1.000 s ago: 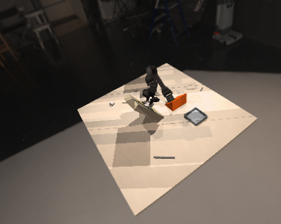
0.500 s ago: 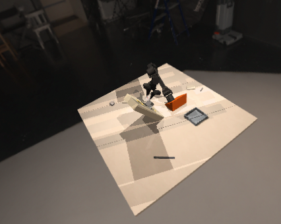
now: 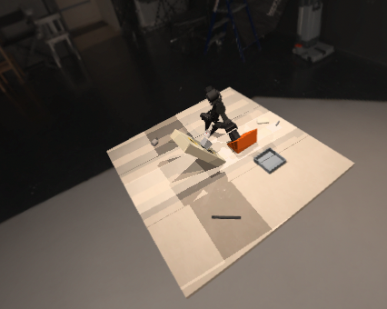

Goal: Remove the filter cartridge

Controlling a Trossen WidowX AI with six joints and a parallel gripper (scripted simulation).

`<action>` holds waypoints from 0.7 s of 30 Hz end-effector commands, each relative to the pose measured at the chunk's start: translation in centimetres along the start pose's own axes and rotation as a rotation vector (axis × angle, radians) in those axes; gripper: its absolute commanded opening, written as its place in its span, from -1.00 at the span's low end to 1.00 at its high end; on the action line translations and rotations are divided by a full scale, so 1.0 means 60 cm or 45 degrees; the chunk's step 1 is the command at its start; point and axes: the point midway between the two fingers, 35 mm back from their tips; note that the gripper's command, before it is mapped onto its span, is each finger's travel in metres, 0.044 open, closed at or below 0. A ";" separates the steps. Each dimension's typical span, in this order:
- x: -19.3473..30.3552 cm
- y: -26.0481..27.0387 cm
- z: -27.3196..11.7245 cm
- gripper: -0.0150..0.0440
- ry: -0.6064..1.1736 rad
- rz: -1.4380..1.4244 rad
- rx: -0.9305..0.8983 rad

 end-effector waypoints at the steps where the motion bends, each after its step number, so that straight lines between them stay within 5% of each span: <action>1: -0.011 0.027 0.002 -0.49 0.010 0.009 0.009; 12: -0.027 0.098 0.021 -0.49 0.052 0.015 0.049; 21: 0.000 0.172 0.005 -0.49 0.061 -0.321 -0.156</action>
Point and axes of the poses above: the point midway between the two fingers, 35 mm back from their tips, its own z axis out along the fingers, its own y axis across the jaws, x = y × z, and after that the axes turned 14 degrees about -z, right-handed
